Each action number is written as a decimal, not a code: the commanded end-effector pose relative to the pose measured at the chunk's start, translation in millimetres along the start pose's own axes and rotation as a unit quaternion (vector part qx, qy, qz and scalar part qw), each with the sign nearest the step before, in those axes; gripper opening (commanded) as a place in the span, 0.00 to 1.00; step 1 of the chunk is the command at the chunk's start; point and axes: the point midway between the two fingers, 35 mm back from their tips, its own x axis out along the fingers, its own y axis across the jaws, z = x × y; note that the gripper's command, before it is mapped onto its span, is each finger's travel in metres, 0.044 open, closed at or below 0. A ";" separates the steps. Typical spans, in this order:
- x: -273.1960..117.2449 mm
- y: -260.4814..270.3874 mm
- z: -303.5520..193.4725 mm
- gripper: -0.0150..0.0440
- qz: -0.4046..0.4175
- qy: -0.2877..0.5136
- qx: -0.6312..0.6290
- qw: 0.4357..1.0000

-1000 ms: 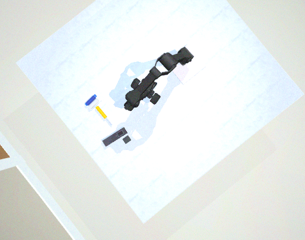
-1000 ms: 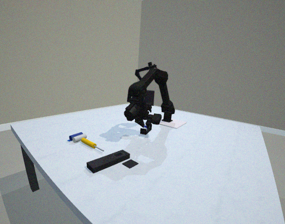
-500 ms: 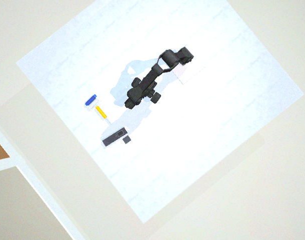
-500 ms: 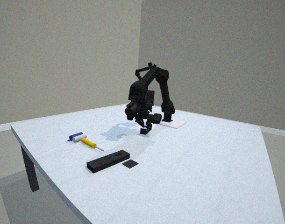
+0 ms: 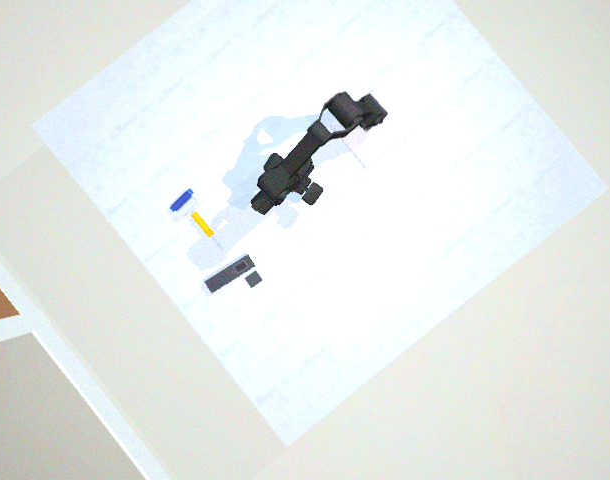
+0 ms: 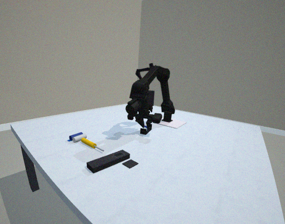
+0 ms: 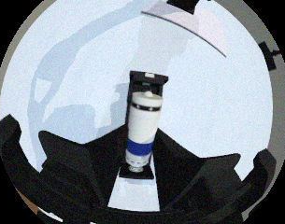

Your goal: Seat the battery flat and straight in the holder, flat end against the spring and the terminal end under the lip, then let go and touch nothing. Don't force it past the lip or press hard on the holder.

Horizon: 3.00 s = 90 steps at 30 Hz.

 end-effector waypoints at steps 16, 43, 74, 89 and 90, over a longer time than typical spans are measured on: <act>1.8 0.5 -3.4 0.39 -0.002 0.062 -0.004 0.998; 6.3 0.6 -0.7 0.39 -0.002 0.134 -0.008 0.991; 8.9 0.4 0.9 0.39 0.000 0.173 -0.011 0.985; 14.9 0.6 13.0 0.39 0.002 0.170 -0.011 0.985; 15.4 0.6 13.8 0.39 0.002 0.170 -0.011 0.985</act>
